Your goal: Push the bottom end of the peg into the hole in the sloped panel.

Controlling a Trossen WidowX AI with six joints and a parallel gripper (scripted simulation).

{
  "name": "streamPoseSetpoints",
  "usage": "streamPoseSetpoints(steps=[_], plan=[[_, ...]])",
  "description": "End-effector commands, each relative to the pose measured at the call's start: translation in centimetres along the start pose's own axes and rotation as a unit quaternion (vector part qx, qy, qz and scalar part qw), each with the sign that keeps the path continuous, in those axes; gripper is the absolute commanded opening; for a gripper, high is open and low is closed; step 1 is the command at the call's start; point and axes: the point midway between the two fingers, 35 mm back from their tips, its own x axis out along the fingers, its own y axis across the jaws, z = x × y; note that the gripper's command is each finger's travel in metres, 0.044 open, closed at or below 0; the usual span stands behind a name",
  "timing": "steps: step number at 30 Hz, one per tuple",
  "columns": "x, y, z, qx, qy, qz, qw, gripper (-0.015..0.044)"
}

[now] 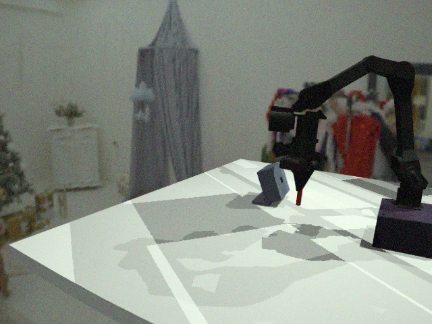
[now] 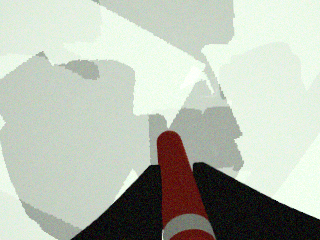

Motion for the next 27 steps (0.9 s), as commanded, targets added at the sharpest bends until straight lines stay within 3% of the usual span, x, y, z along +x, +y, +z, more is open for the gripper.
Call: streamPoseSetpoints(steps=[1,27], plan=[[0.5,-0.4,0.1,0.023,-0.001,0.01,1.0,0.0],[2.1,-2.8,2.1,0.141,-0.038,0.069,0.987,0.0]])
